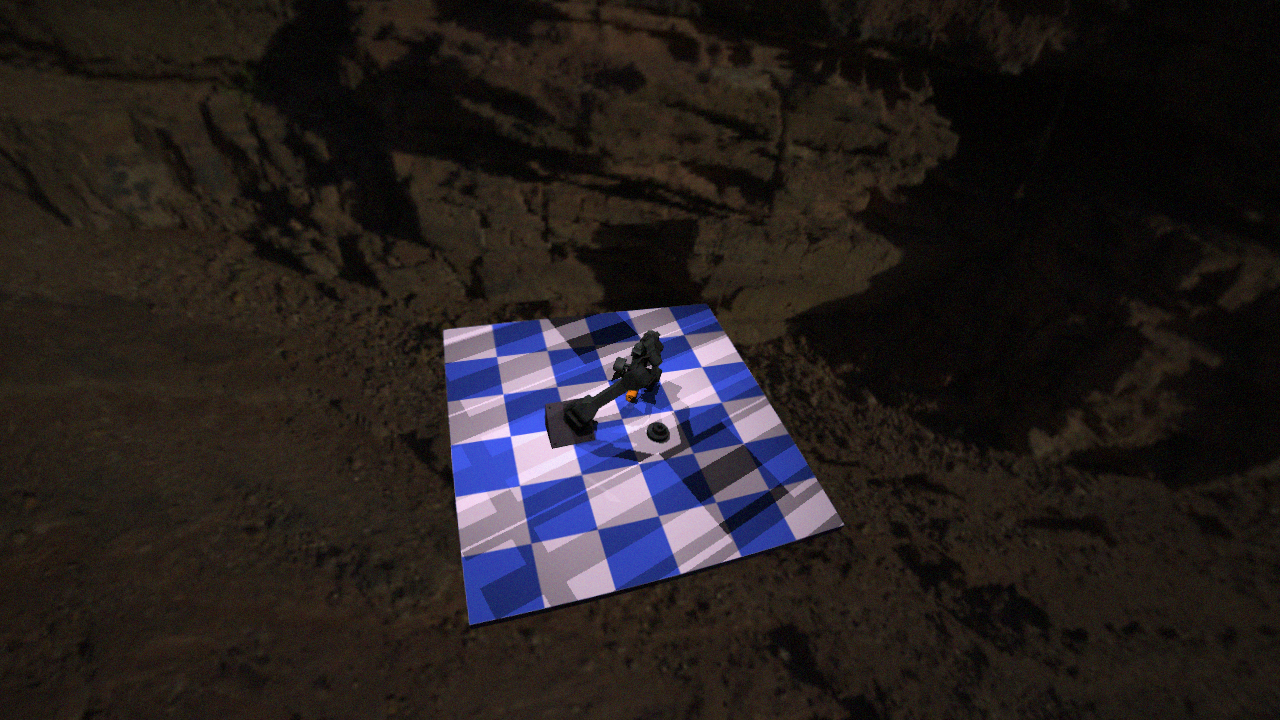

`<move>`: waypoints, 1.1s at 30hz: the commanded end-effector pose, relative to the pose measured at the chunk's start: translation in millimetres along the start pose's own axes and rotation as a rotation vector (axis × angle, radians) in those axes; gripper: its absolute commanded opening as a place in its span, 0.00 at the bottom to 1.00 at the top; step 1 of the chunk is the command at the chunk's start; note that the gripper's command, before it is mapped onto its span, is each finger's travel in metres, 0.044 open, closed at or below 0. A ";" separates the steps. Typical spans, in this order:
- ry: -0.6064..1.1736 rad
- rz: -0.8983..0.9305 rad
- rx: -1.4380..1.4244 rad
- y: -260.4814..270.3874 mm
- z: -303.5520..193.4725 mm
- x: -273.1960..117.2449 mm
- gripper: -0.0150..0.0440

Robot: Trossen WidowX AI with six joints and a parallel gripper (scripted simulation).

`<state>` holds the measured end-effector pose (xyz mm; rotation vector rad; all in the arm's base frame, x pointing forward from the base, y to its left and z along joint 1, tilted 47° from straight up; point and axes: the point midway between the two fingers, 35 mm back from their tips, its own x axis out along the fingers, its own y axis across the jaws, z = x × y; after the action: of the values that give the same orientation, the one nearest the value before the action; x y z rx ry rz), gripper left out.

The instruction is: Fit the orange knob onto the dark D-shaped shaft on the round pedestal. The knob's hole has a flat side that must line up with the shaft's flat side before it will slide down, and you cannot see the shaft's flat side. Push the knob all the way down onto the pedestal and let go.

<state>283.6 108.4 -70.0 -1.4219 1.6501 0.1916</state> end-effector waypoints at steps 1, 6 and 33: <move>0.014 0.001 -0.011 2.3 -2.1 9.7 1.00; 0.014 0.000 -0.011 2.1 -1.9 18.0 1.00; 0.016 -0.001 -0.011 2.2 -3.5 49.7 0.87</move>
<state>287.4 75.5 -101.0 -1.4241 1.6521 0.1874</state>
